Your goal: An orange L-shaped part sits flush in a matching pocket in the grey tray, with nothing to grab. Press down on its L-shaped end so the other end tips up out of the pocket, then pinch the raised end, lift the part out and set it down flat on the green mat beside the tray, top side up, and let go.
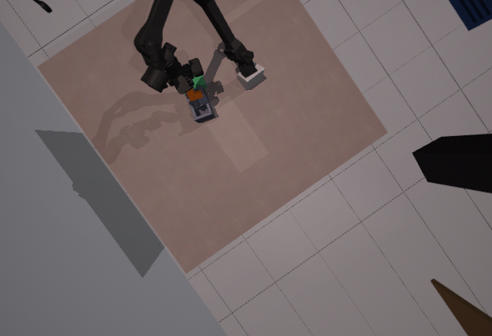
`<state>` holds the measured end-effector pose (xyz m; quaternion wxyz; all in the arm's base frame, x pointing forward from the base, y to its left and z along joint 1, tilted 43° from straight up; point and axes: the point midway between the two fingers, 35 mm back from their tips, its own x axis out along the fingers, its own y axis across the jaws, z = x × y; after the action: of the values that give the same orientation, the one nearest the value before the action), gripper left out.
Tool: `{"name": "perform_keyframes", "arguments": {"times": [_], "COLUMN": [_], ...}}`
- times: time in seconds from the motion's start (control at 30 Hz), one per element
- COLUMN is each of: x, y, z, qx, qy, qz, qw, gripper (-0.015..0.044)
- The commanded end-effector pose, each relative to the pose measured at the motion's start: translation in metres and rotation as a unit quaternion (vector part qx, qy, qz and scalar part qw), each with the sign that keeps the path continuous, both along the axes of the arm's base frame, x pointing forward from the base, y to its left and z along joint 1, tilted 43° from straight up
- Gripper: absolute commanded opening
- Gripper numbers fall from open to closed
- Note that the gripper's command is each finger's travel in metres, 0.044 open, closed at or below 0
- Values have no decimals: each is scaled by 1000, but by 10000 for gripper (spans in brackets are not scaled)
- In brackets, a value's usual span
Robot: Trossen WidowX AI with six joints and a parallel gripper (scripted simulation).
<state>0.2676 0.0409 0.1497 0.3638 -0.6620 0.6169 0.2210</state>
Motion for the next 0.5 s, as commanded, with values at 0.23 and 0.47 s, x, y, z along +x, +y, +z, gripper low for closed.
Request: {"name": "perform_keyframes", "arguments": {"times": [0.23,0.47], "x": [-12,-20], "y": [-38,-61], "z": [30,50], "qx": [-4,-5], "qy": [2,2], "qz": [1,1], "qw": [1000,1000], "gripper": [0,0]}}
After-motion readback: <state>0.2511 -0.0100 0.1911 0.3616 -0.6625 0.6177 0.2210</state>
